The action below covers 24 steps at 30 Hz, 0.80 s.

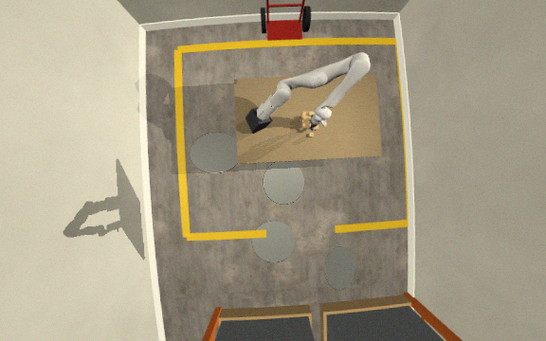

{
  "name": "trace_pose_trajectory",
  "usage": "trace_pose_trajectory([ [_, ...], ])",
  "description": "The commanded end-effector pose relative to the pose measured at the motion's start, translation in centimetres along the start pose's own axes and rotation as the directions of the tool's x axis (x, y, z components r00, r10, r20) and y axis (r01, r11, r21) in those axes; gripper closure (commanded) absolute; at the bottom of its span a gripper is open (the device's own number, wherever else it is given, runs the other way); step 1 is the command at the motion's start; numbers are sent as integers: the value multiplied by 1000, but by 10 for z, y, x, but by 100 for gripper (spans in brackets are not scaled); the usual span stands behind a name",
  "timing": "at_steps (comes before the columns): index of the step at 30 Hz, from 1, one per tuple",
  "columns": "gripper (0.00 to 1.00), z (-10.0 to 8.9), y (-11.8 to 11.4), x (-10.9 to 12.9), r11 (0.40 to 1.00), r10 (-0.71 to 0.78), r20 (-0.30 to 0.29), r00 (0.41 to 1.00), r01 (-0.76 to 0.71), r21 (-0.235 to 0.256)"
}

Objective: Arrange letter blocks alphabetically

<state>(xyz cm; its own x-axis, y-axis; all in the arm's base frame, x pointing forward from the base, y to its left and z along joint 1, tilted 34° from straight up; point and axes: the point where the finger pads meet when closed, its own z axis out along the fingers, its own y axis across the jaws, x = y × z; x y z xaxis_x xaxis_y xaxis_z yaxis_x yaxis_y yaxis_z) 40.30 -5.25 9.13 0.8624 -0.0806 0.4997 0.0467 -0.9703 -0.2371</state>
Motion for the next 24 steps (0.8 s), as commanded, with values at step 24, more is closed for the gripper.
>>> trace_pose_trajectory([
  [24, 74, 3, 0, 0, 1000, 0, -1, 1000, 0, 0],
])
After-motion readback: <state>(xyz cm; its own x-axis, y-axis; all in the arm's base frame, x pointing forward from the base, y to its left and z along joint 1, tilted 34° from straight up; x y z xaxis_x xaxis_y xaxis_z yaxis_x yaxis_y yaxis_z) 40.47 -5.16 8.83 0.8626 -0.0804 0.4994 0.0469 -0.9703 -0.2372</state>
